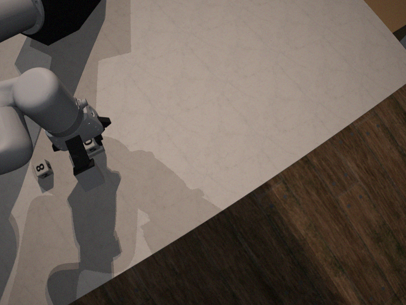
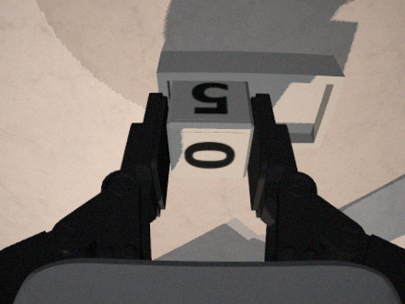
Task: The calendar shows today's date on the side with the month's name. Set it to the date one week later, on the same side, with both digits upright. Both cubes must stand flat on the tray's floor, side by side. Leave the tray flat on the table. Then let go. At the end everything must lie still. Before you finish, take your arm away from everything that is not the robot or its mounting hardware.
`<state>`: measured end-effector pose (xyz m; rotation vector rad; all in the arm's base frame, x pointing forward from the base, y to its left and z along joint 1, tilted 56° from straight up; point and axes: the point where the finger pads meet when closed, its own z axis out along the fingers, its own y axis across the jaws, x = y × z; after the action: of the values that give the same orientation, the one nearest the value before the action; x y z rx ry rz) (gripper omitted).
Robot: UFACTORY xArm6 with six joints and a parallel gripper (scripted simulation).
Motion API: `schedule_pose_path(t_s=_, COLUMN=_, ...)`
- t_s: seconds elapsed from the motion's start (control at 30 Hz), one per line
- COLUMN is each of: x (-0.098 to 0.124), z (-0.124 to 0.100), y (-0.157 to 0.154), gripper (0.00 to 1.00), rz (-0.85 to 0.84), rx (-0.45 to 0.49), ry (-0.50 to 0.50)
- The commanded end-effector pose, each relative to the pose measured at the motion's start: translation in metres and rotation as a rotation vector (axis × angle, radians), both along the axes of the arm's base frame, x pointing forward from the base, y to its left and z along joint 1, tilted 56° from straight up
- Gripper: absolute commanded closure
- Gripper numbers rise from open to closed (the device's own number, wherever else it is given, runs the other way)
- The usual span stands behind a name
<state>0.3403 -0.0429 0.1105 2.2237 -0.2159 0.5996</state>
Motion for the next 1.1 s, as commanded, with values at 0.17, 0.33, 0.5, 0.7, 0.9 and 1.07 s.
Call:
schedule_pose_path(t_s=0.17, x=0.001, z=0.000, y=0.001, gripper=0.55, rz=0.001, rx=0.001, ry=-0.001)
schedule_pose_path(t_s=0.33, x=0.001, z=0.000, y=0.001, gripper=0.51, rz=0.001, rx=0.001, ry=-0.001)
schedule_pose_path(t_s=0.5, x=0.001, z=0.000, y=0.001, gripper=0.51, rz=0.001, rx=0.001, ry=-0.001)
schedule_pose_path(t_s=0.7, x=-0.001, z=0.003, y=0.004, gripper=0.51, rz=0.001, rx=0.001, ry=-0.001)
schedule_pose_path(t_s=0.9, x=-0.006, z=0.010, y=0.014, gripper=0.51, rz=0.001, rx=0.001, ry=-0.001)
schedule_pose_path(t_s=1.07, x=-0.015, z=0.025, y=0.033, gripper=0.51, rz=0.001, rx=0.001, ry=-0.001)
